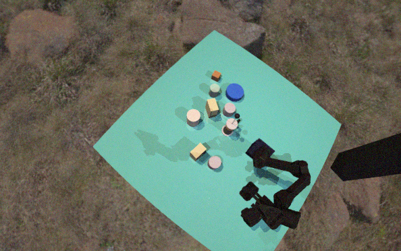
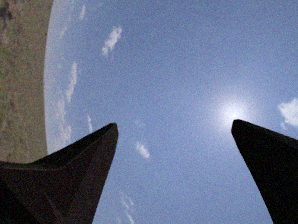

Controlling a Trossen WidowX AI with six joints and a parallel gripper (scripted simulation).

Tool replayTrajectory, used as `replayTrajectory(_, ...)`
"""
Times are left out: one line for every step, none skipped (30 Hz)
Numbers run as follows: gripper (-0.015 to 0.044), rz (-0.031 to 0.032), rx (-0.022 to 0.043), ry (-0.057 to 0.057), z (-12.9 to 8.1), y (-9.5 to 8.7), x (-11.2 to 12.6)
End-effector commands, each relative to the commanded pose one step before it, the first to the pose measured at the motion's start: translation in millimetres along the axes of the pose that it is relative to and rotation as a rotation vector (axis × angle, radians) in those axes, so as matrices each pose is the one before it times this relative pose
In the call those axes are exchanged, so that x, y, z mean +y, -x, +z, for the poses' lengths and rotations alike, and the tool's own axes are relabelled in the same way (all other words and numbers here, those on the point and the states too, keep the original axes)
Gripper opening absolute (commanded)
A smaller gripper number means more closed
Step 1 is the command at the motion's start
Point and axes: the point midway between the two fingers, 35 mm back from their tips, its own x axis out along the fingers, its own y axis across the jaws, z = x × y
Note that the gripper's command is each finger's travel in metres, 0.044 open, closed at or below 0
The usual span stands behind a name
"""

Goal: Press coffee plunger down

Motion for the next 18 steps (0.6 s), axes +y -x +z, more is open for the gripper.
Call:
replayTrajectory(0.0426, -0.00061, -0.00407, 0.0093, 2.55, -0.03, 1.18)
replayTrajectory(0.0440, -0.00087, -0.00810, 0.0185, 5.07, -0.13, 2.43)
replayTrajectory(0.0440, -0.00084, -0.01170, 0.0278, 7.50, -0.30, 3.78)
replayTrajectory(0.0440, 0.00107, -0.01594, 0.0366, 9.90, -0.78, 5.40)
replayTrajectory(0.0440, 0.00402, -0.01959, 0.0451, 12.08, -1.48, 7.21)
replayTrajectory(0.0440, 0.00687, -0.01834, 0.0507, 12.35, -2.01, 8.24)
replayTrajectory(0.0440, 0.01254, -0.02237, 0.0514, 13.50, -3.20, 9.83)
replayTrajectory(0.0440, 0.01562, -0.02052, 0.0407, 12.07, -3.40, 10.10)
replayTrajectory(0.0440, 0.02010, -0.01922, 0.0464, 11.61, -4.32, 10.92)
replayTrajectory(0.0440, 0.02494, -0.01983, 0.0451, 11.36, -5.34, 11.69)
replayTrajectory(0.0440, 0.02947, -0.01926, 0.0437, 10.77, -6.11, 12.51)
replayTrajectory(0.0440, 0.03253, -0.01782, 0.0399, 9.67, -6.58, 12.73)
replayTrajectory(0.0440, 0.02833, 0.00300, 0.0178, 5.11, -6.35, 11.09)
replayTrajectory(0.0440, 0.00911, 0.00135, -0.0356, 1.51, -1.97, 4.13)
replayTrajectory(0.0440, 0.01980, -0.00700, 0.0184, 3.71, -3.85, 6.99)
replayTrajectory(0.0440, 0.02364, -0.00173, 0.0201, 3.12, -4.76, 8.16)
replayTrajectory(0.0440, 0.03129, -0.00907, 0.0241, 4.55, -5.92, 10.44)
replayTrajectory(0.0440, 0.02164, 0.02628, -0.0014, -2.39, -4.01, 7.38)
